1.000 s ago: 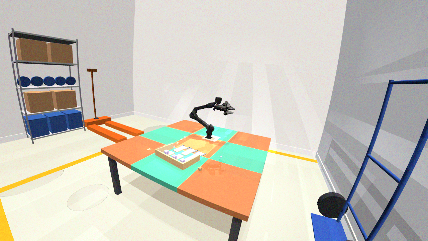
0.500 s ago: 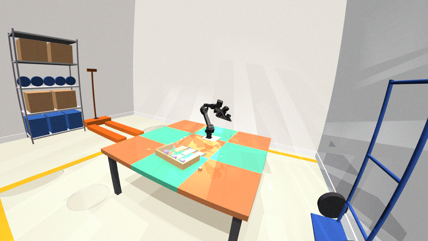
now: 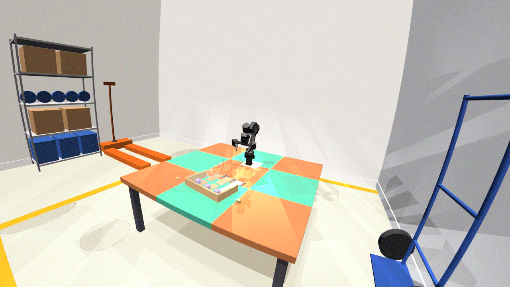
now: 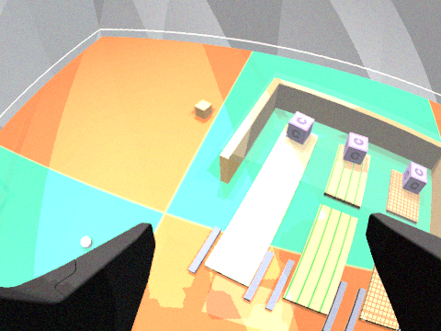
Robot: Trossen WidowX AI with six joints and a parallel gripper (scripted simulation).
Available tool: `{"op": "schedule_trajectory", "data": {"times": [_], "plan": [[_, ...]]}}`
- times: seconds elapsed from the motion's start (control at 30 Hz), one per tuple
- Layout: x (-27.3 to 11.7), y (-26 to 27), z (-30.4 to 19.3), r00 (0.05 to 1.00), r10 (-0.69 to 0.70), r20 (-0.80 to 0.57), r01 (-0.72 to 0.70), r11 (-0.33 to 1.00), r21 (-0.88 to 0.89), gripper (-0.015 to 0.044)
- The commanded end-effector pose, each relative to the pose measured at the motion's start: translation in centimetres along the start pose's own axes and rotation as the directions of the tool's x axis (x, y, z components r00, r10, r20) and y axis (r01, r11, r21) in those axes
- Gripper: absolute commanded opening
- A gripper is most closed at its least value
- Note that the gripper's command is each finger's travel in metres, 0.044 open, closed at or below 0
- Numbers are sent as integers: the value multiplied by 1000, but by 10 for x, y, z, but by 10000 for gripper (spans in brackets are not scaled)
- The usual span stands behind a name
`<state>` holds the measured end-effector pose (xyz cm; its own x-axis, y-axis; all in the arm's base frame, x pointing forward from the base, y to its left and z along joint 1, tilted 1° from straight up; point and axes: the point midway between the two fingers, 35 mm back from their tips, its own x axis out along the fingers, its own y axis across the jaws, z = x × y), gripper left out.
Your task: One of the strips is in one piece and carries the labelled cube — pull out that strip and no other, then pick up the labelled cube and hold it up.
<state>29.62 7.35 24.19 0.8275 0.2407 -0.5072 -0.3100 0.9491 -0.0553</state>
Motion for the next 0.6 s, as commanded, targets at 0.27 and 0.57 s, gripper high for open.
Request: {"op": "schedule_trajectory", "data": {"times": [0.27,0.57], "plan": [[8,-76,-22,973,-213,-90,227,950,212,400],[8,-76,-22,973,-213,-90,227,950,212,400]]}}
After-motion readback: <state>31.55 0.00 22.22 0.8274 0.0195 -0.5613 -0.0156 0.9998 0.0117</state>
